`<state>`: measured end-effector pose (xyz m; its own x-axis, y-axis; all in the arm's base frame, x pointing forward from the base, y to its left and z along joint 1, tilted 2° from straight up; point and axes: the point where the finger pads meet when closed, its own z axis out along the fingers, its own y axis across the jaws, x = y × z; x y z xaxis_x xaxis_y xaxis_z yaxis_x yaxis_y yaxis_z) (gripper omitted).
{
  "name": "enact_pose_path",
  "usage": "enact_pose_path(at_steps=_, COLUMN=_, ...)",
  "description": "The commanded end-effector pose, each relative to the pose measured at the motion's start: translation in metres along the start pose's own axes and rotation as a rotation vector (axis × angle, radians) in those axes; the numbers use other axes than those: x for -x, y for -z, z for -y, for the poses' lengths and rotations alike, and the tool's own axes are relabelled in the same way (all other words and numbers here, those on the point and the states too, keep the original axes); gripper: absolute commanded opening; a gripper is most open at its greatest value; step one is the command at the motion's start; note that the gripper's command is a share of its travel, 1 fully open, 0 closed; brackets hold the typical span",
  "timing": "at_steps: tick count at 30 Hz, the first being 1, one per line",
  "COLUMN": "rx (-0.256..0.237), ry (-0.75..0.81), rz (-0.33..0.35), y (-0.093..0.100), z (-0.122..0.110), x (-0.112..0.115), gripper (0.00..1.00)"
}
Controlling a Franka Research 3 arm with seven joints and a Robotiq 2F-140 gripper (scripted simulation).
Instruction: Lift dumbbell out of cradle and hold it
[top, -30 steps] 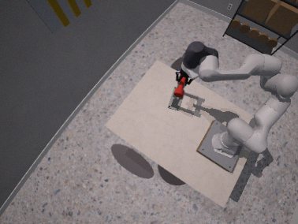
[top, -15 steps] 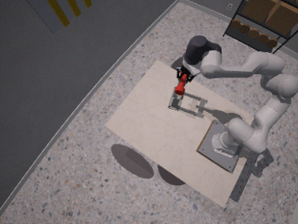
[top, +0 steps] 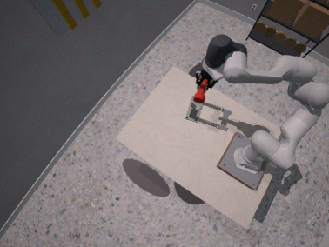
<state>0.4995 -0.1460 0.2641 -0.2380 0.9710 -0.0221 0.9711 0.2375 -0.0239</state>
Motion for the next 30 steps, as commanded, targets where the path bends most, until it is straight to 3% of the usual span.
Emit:
enact_pose_path(at_steps=1, rx=0.0, ry=0.012, rz=-0.002, y=0.0078, z=0.0, x=-0.0018, gripper=0.0)
enact_pose_path(at_steps=30, rx=0.0, ry=0.013, rz=-0.002, y=0.012, z=0.0, x=-0.0021, gripper=0.0)
